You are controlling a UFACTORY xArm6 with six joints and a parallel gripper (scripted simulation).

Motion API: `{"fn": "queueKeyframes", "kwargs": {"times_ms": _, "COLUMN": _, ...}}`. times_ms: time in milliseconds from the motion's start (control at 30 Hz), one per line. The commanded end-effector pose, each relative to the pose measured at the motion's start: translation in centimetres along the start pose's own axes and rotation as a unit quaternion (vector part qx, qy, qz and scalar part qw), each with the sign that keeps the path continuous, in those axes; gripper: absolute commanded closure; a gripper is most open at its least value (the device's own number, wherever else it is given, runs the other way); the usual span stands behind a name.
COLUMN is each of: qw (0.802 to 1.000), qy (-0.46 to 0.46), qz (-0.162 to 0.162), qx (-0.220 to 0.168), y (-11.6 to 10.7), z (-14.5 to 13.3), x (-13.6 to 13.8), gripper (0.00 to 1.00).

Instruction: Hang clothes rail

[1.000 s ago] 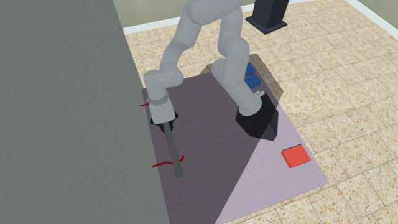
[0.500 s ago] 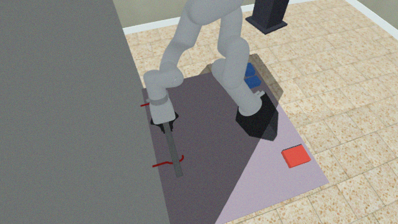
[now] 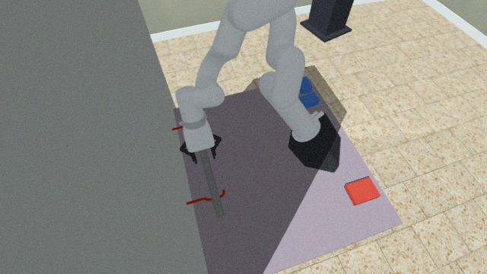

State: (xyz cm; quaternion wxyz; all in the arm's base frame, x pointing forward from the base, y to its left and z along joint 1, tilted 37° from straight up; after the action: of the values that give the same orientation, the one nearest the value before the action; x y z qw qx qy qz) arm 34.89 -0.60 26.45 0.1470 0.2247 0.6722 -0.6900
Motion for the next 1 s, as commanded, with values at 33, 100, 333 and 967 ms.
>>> {"fn": "queueKeyframes", "kwargs": {"times_ms": 33, "qw": 1.0, "qy": 0.0, "qz": 0.001, "qx": 0.0, "y": 0.08, "z": 0.04, "x": -0.1, "gripper": 0.18}}
{"fn": "queueKeyframes", "kwargs": {"times_ms": 100, "qw": 1.0, "qy": 0.0, "qz": 0.001, "qx": 0.0, "y": 0.21, "z": 0.09, "x": -0.1, "gripper": 0.18}}
{"fn": "queueKeyframes", "kwargs": {"times_ms": 333, "qw": 1.0, "qy": 0.0, "qz": 0.001, "qx": 0.0, "y": 0.29, "z": 0.12, "x": -0.1, "gripper": 0.18}}
{"fn": "queueKeyframes", "kwargs": {"times_ms": 967, "qw": 1.0, "qy": 0.0, "qz": 0.001, "qx": 0.0, "y": 0.29, "z": 0.12, "x": -0.1, "gripper": 0.18}}
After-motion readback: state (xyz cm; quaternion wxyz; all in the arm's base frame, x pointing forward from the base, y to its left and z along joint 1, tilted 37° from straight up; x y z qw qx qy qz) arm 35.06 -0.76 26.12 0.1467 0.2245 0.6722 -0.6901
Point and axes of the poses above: the point where the finger pads meet when closed, its own y axis out along the fingers, its own x axis across the jaws, z = x × y, the point moved 4 cm from there along -y, back along the fingers, and after that the axes turned 4 degrees about y, right-handed, at the moved point
